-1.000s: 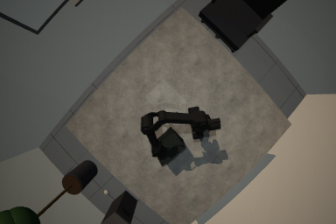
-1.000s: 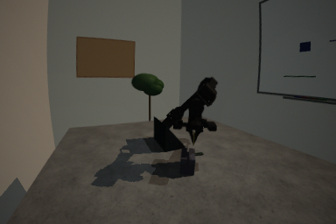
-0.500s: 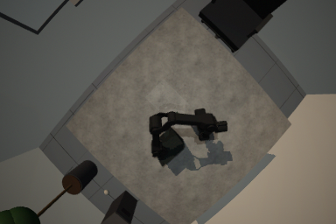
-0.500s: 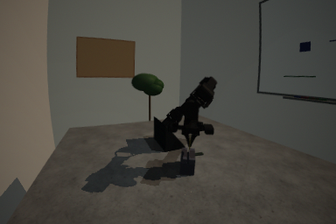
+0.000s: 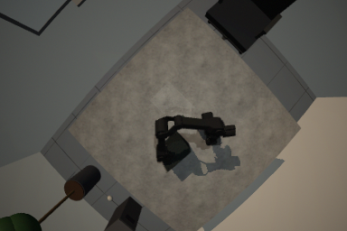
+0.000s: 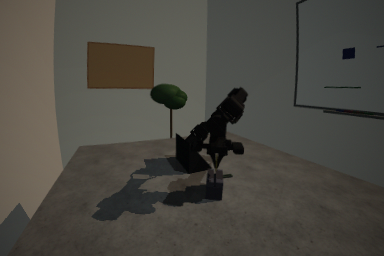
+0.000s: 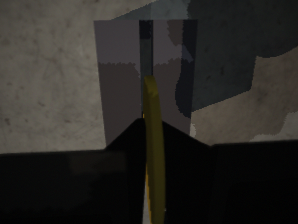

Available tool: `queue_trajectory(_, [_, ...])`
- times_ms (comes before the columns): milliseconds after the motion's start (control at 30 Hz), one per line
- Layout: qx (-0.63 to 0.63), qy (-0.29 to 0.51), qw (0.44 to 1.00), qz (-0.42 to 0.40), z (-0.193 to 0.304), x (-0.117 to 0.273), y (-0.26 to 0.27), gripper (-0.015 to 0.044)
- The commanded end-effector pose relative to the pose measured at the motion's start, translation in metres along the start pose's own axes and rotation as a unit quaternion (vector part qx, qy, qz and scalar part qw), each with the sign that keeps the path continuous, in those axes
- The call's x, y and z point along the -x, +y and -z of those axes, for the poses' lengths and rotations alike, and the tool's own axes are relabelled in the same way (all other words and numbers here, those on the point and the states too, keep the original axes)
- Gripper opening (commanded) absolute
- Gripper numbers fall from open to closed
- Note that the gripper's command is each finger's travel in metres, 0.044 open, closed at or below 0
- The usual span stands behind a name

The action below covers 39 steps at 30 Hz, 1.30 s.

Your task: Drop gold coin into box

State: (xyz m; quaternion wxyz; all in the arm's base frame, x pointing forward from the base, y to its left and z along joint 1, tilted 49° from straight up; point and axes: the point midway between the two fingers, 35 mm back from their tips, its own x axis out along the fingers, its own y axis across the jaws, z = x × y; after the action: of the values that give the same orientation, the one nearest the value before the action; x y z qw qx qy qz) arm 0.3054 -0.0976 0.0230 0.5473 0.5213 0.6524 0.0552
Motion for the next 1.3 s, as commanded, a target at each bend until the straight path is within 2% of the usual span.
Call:
queue_trajectory(0, [0.001,0.000,1.000,0.000,-0.001,0.000,-0.001,0.0000])
queue_trajectory(1267, [0.001,0.000,1.000,-0.001,-0.003,-0.016,-0.001,0.0000])
